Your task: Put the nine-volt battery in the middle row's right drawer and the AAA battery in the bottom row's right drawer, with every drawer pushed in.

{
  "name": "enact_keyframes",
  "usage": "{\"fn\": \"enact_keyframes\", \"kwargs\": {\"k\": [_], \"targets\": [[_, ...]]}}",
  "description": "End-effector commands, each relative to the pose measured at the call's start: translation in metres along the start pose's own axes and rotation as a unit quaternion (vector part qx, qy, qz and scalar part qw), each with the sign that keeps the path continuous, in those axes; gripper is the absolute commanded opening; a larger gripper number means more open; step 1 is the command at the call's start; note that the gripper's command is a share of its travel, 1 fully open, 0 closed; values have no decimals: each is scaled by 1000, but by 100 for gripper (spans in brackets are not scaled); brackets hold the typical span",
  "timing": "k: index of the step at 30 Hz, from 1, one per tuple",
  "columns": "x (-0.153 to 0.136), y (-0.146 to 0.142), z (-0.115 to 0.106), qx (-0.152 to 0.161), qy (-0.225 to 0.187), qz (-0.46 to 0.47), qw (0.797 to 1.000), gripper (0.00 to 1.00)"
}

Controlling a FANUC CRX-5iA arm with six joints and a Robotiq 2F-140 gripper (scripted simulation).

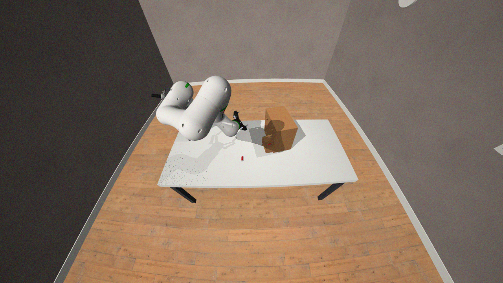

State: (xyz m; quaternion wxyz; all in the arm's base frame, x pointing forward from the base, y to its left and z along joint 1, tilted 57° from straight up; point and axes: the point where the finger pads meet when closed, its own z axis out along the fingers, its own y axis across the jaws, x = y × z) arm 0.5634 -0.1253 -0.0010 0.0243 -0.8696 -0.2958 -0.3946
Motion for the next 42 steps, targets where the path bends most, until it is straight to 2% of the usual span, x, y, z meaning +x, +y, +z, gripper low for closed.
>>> {"fn": "enact_keyframes", "kwargs": {"k": [1,2,3,4,5,6,7,8,9,11,12,14,15,18,20,22,24,25,42], "targets": [[24,49,-10,-60,119,-38,990,100],[24,49,-10,-68,136,-44,987,100],[26,68,-22,-86,147,-52,984,100],[26,68,-22,-95,163,-57,980,100],[27,87,-35,-114,172,-65,976,100],[27,87,-35,-125,187,-72,972,100],[25,104,-48,-145,195,-80,967,100],[25,104,-48,-158,209,-86,961,100],[22,120,-63,-179,215,-94,955,100],[22,120,-63,-179,215,-94,955,100],[18,134,-76,-228,243,-116,936,100],[10,155,-101,-265,248,-130,923,100],[10,155,-101,-281,258,-137,914,100],[-2,173,-128,-341,268,-161,887,100],[-6,179,-137,-378,276,-176,866,100],[-8,181,-141,-409,285,-188,846,100],[-8,181,-142,-410,285,-189,846,100],[-8,181,-142,-410,285,-189,846,0],[-8,181,-142,-410,285,-189,846,0]]}}
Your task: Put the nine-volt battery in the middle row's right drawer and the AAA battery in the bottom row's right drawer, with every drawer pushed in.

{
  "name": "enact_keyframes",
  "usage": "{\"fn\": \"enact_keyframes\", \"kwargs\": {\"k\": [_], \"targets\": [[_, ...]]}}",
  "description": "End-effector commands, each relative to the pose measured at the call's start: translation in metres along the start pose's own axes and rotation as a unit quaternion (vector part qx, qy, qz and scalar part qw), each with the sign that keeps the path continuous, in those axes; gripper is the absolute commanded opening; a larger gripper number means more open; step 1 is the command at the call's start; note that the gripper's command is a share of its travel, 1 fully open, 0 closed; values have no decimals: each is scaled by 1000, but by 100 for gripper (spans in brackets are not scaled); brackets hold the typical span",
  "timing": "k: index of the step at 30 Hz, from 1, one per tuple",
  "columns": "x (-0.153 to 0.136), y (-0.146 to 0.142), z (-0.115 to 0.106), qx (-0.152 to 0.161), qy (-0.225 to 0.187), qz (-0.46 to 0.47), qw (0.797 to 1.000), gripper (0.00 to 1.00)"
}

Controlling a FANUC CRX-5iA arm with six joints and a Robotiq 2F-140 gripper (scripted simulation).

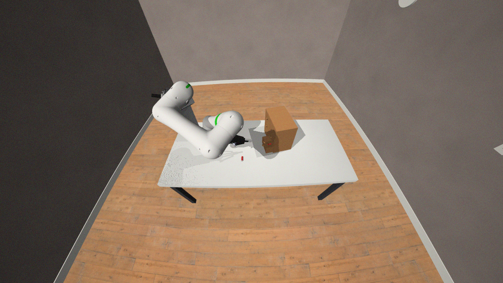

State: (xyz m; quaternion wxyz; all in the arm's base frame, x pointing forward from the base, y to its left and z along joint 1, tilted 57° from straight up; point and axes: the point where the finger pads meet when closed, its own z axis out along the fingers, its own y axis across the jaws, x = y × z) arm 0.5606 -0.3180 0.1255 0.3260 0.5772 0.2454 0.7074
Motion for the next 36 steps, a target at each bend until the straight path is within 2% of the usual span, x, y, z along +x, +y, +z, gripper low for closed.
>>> {"fn": "enact_keyframes", "kwargs": {"k": [1,12,18,20,31,36], "targets": [[0,0,0,0,0,0,1000,0],[-6,0,8,1,0,0,1000,0],[-23,0,29,1,0,0,1000,0],[-23,0,29,1,0,0,1000,0],[-61,0,80,1,0,0,1000,0],[-69,0,90,1,0,0,1000,0]]}}
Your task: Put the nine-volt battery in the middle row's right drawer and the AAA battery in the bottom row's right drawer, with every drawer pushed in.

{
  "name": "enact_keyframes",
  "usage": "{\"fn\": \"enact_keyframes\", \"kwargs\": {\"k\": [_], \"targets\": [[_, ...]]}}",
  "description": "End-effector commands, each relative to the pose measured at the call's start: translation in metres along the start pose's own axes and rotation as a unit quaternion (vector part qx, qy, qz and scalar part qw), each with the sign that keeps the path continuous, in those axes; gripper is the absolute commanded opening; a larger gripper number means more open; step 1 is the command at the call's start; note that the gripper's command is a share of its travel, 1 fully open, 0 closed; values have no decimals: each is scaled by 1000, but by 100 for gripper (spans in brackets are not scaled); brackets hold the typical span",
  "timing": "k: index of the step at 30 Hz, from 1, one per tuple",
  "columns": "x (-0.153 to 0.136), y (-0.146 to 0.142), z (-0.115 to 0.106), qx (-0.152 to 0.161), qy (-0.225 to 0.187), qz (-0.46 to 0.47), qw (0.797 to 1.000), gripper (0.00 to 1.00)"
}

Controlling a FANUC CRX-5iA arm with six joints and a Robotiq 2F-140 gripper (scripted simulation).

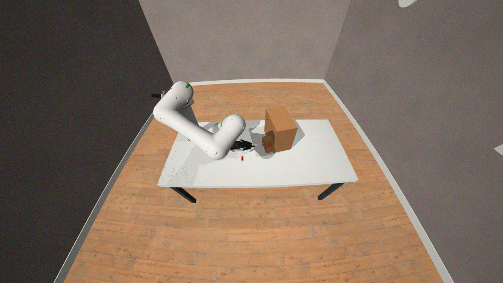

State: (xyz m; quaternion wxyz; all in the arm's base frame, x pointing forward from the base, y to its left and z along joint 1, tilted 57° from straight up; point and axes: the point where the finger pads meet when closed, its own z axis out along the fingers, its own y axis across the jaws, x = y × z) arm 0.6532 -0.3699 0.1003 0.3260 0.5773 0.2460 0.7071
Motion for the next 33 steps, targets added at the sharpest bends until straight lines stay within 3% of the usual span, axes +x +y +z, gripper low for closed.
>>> {"fn": "enact_keyframes", "kwargs": {"k": [1,33], "targets": [[-3,0,4,0,0,0,1000,0],[-7,0,9,0,0,0,1000,0]]}}
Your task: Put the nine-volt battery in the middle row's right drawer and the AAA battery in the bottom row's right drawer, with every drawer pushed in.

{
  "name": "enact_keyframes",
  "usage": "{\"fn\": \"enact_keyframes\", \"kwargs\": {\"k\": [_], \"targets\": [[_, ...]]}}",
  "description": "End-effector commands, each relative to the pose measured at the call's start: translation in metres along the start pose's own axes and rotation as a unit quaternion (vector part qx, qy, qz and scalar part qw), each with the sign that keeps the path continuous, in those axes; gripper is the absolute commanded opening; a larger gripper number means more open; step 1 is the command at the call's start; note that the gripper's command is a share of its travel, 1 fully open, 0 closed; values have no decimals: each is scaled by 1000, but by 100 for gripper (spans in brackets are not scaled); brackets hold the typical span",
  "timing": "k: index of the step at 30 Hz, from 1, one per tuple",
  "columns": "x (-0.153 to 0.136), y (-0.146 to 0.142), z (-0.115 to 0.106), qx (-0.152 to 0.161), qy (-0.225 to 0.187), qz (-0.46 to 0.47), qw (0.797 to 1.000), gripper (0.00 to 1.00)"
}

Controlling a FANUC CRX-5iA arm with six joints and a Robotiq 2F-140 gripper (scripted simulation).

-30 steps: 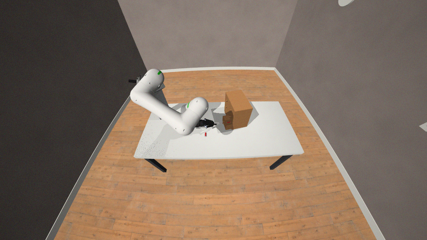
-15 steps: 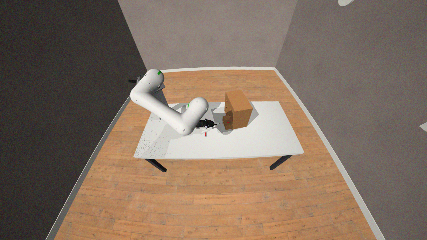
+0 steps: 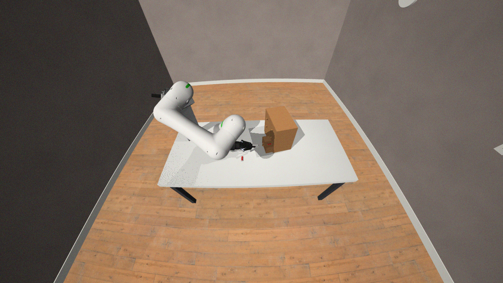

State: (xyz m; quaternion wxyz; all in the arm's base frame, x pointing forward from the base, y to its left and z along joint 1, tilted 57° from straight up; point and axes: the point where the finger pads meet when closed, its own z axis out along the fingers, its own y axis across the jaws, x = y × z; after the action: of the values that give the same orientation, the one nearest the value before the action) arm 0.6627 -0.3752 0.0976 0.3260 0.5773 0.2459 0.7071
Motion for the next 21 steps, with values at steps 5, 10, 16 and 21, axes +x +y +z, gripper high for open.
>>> {"fn": "enact_keyframes", "kwargs": {"k": [5,10,16,21], "targets": [[0,0,0,0,0,0,1000,0],[1,0,1,0,0,0,1000,0],[1,0,4,0,0,0,1000,0],[2,0,5,0,0,0,1000,0]]}}
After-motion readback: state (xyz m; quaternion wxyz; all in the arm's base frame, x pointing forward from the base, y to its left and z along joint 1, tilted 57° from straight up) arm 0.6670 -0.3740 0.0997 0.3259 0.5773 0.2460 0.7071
